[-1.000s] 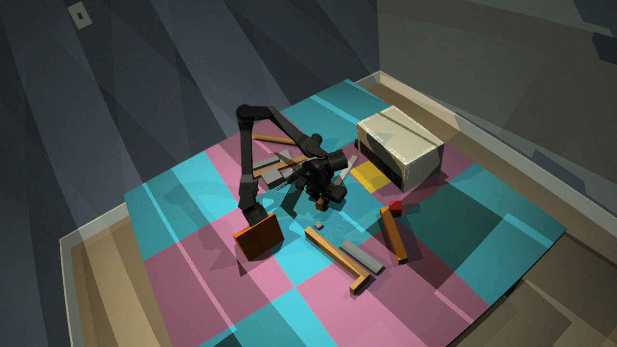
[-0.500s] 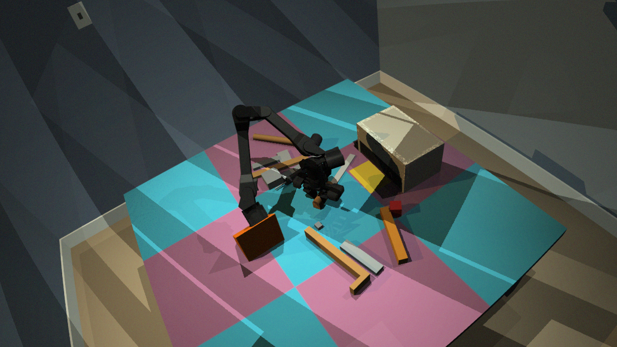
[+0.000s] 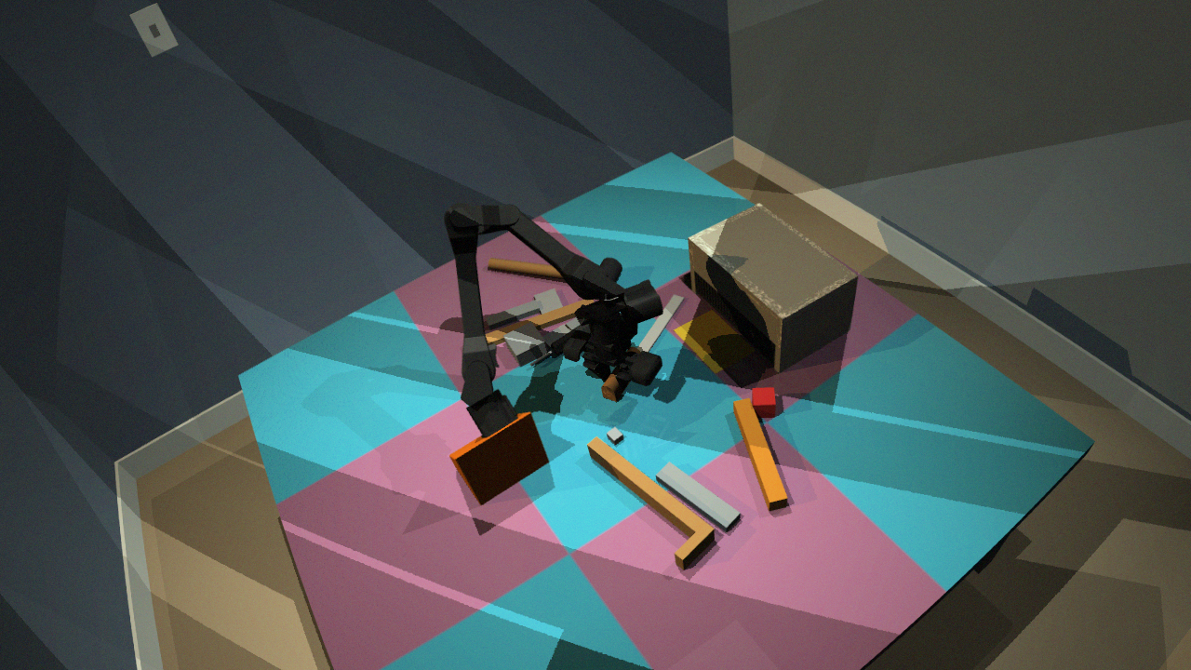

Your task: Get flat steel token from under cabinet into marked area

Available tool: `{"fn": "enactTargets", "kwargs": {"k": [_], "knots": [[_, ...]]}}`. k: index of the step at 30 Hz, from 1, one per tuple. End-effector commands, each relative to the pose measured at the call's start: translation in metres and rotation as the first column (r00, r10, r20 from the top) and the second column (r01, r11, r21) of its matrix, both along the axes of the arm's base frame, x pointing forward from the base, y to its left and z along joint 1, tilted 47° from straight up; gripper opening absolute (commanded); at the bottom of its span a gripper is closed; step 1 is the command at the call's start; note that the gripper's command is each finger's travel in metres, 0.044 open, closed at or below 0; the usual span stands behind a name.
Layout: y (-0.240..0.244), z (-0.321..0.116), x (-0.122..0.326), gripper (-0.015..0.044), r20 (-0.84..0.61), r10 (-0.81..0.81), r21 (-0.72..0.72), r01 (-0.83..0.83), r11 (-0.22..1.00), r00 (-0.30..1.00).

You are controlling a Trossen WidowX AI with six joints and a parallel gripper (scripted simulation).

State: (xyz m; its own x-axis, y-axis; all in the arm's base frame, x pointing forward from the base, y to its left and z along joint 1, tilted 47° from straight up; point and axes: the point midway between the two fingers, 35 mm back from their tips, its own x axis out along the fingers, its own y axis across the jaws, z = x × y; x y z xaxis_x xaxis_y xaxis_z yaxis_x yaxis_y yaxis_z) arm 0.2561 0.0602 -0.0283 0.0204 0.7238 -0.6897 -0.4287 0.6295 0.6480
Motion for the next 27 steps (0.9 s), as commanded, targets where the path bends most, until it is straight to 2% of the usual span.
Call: {"fn": "enactTargets", "kwargs": {"k": [1, 27], "knots": [[0.003, 0.005, 0.001, 0.0, 0.009, -0.001, 0.001, 0.001, 1.0, 1.0], [0.021, 0.024, -0.003, 0.0, 0.008, -0.001, 0.002, 0.001, 1.0, 1.0]]}}
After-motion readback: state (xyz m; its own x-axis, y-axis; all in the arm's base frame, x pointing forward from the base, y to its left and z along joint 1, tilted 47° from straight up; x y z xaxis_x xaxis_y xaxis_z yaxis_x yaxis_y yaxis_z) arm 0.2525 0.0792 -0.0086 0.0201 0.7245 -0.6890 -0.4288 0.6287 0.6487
